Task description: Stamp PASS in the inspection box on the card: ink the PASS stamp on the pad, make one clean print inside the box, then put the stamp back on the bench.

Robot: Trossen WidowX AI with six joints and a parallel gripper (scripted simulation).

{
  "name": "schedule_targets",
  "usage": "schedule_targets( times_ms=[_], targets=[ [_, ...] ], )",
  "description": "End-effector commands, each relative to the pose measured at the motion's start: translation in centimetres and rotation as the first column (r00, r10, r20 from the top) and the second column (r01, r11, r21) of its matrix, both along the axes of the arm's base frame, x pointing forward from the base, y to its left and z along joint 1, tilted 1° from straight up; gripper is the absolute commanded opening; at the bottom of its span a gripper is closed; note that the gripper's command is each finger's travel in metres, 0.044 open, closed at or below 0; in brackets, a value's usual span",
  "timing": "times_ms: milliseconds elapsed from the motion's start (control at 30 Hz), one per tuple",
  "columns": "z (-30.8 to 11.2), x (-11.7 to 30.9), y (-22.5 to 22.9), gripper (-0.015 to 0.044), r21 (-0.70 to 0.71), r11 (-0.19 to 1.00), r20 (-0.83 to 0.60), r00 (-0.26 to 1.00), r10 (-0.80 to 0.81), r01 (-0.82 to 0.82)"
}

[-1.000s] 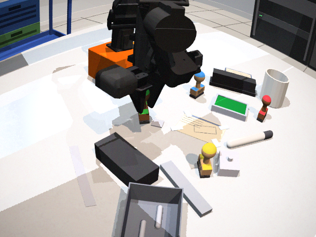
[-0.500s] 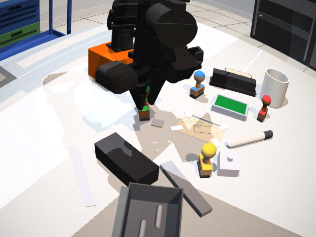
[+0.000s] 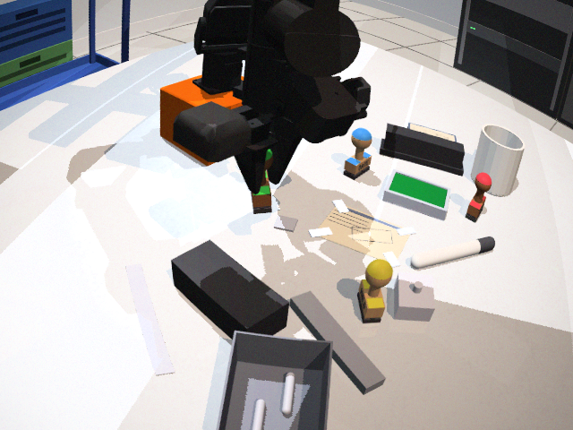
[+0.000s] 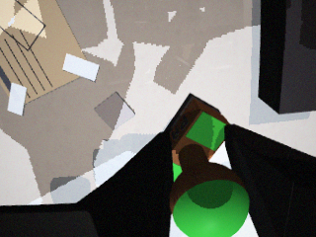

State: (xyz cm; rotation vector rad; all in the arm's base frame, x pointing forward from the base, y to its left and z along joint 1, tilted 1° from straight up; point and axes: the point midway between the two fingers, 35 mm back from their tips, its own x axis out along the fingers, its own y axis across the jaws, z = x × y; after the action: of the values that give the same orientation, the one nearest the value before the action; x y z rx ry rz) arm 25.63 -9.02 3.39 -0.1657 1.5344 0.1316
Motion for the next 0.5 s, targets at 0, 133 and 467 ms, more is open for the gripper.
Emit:
schedule_targets(
  times_ms=[0, 133, 467],
  targets=[
    [0.25, 0.02, -0.07, 0.0000, -0.006, 1.000, 0.000, 1.000, -0.004, 0.004],
    [0.44, 0.02, -0.08, 0.0000, -0.008, 1.000, 0.000, 1.000, -0.004, 0.004],
    [0.94, 0.00, -0.08, 0.0000, -0.011, 1.000, 0.001, 1.000, -0.004, 0.004]
  ],
)
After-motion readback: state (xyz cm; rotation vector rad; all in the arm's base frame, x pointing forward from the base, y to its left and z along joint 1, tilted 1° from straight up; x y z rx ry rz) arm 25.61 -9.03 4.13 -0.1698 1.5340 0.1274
